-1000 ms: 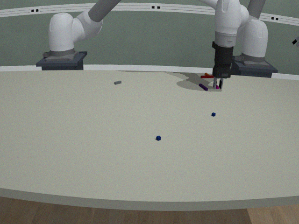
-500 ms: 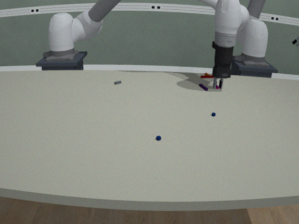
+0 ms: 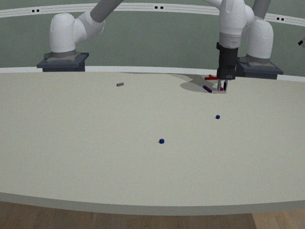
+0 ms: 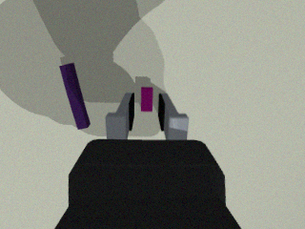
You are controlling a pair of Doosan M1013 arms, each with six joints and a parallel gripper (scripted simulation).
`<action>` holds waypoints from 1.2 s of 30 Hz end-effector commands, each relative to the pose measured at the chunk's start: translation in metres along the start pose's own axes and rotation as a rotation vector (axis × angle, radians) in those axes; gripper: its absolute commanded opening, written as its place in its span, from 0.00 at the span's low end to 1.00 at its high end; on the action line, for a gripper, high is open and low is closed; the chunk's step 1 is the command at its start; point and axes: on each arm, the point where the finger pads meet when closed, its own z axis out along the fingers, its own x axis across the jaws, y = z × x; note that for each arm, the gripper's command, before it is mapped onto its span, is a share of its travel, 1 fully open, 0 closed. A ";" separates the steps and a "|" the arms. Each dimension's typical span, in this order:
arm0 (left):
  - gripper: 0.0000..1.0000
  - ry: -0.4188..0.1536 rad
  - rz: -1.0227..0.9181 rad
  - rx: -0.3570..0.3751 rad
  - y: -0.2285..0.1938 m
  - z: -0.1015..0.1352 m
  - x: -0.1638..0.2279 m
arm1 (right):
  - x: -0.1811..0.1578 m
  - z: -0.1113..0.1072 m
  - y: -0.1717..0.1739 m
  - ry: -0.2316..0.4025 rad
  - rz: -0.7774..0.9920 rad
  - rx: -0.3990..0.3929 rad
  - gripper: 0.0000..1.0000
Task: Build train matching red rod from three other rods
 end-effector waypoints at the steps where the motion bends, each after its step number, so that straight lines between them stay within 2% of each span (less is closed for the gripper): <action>1: 1.00 -0.007 0.001 0.006 -0.004 0.002 0.000 | 0.001 0.001 0.000 0.000 0.002 -0.005 0.54; 5: 1.00 -0.007 0.001 0.006 -0.004 0.002 0.000 | 0.001 0.001 0.000 0.000 0.002 -0.005 0.54; 6: 1.00 -0.007 0.001 0.006 -0.004 0.002 0.000 | 0.001 0.001 0.000 0.000 0.002 -0.005 0.24; 36: 1.00 -0.007 0.001 0.006 -0.004 0.002 0.000 | 0.001 0.001 0.000 0.000 0.002 -0.005 0.24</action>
